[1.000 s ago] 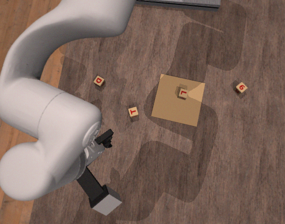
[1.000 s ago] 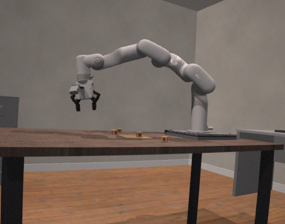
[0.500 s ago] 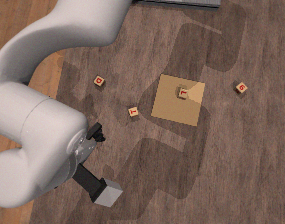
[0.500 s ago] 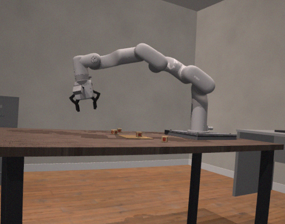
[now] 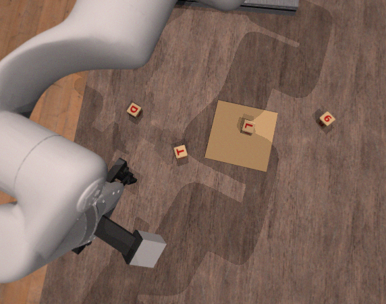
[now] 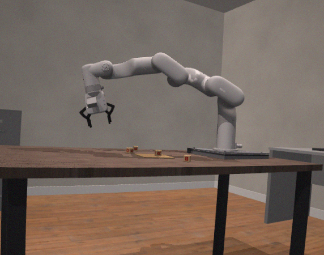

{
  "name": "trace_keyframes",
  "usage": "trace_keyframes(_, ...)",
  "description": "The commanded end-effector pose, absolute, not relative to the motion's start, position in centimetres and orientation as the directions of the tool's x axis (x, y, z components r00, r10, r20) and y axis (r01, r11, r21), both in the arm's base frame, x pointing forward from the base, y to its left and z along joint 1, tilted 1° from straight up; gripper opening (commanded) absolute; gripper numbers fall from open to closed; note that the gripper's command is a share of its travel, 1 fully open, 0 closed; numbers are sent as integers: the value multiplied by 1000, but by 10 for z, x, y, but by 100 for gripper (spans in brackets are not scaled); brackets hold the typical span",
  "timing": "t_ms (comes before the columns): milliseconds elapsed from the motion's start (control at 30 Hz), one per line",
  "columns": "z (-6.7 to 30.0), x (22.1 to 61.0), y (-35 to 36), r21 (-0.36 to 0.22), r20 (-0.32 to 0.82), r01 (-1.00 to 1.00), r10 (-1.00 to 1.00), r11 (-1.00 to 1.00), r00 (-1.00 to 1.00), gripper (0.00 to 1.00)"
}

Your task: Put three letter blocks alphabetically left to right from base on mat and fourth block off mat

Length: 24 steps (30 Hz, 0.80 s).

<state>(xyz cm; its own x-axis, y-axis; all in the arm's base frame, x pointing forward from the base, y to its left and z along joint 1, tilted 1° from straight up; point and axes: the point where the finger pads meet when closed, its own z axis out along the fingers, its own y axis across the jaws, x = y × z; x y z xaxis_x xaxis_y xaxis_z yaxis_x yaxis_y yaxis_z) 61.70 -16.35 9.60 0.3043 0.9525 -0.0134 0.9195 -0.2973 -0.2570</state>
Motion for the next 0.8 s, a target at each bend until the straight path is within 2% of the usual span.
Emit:
trace_keyframes(0, 99, 615, -166, -277, -1, 927, 964, -254, 264, 100)
trace_keyframes(167, 99, 615, -166, -277, -1, 927, 964, -254, 264, 100)
trace_keyframes(200, 99, 608, -169, -297, 21, 937, 979, -186, 201, 100)
trace_keyframes(767, 99, 608, -169, -297, 21, 937, 979, -186, 201, 100)
